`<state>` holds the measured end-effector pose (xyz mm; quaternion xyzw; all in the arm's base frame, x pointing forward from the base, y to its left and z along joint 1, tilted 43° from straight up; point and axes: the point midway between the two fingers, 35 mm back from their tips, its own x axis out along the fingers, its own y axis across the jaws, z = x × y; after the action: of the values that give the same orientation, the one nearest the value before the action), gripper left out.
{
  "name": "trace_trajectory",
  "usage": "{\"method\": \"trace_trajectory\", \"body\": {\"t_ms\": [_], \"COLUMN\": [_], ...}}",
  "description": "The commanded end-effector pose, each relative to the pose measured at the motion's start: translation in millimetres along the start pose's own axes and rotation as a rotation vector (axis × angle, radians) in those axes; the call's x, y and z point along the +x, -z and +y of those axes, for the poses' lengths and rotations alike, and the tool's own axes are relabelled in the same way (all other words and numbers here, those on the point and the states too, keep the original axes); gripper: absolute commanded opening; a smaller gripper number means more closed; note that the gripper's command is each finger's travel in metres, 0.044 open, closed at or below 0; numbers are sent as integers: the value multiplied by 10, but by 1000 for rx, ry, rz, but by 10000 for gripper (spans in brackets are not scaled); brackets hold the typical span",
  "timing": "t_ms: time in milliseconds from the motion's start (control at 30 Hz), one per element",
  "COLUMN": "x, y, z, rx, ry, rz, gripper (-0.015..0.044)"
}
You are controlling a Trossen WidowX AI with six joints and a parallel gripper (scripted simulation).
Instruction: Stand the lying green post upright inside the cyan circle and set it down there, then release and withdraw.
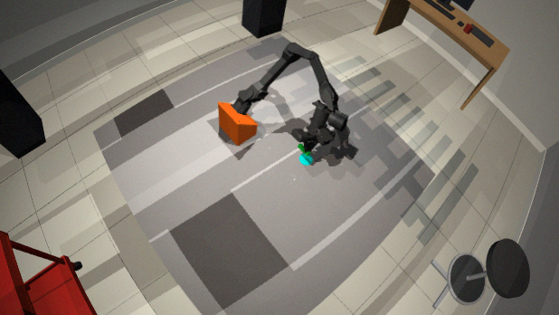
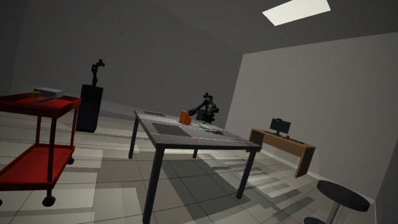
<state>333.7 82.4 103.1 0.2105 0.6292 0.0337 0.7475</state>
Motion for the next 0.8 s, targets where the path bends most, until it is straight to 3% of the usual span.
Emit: {"method": "trace_trajectory", "body": {"t_ms": [0, 767], "x": [22, 64], "y": [22, 8], "z": [-17, 3], "rx": [4, 1], "ry": [17, 67], "rz": [-22, -168], "gripper": [23, 23]}}
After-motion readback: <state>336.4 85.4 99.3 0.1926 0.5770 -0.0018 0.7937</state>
